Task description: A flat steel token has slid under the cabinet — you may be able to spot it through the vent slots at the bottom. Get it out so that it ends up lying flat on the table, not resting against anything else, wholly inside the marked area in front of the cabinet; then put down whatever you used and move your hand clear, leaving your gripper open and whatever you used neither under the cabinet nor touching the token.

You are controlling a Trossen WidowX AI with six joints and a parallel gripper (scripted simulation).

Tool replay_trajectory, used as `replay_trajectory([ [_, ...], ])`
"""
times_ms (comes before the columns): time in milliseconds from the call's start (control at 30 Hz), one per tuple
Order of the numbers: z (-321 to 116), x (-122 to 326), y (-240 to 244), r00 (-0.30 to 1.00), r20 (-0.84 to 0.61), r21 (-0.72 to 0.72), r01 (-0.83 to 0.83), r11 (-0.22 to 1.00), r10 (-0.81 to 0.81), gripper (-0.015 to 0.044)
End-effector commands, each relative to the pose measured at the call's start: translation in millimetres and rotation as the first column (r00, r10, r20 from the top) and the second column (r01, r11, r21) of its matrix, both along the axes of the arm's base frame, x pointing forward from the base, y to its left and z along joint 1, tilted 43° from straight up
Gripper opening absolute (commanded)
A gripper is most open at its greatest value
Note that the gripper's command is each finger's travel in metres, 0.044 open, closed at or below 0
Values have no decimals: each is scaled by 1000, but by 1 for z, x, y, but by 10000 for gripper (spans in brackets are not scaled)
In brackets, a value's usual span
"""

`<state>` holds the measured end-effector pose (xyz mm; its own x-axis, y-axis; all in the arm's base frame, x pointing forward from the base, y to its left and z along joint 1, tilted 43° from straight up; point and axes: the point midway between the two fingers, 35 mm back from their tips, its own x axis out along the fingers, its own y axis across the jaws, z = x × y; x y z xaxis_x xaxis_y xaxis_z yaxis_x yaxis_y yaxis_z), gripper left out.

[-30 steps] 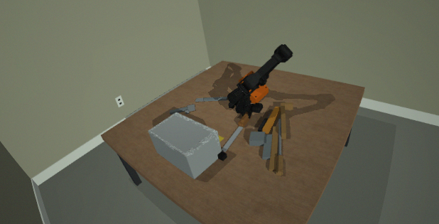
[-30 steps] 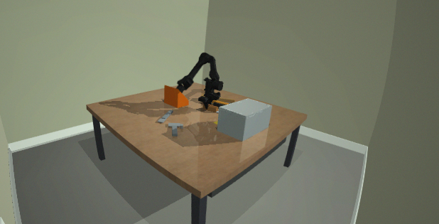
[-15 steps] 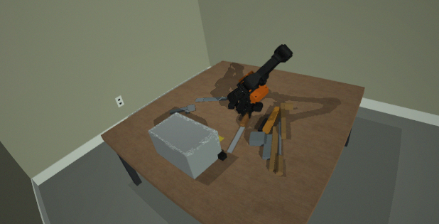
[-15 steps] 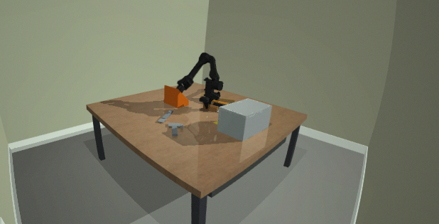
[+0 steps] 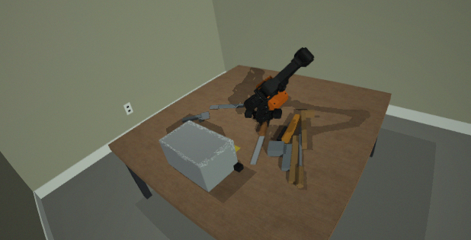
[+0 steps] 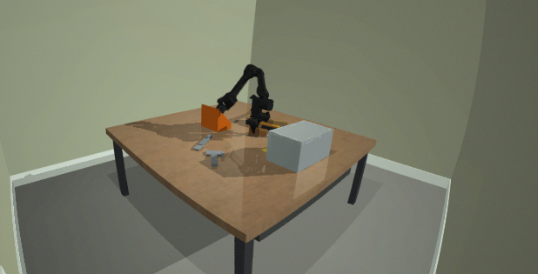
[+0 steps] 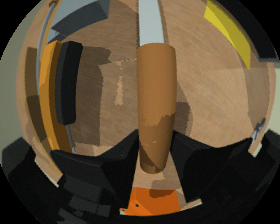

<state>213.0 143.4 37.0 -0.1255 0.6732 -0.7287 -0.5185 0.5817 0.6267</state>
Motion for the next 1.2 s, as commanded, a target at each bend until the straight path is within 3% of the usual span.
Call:
replay_trajectory([
  [0, 1, 1, 0, 999, 27, 5, -24, 1000, 24, 0],
  [1167, -20, 16, -20, 995, 70, 9, -70, 998, 69, 0],
])
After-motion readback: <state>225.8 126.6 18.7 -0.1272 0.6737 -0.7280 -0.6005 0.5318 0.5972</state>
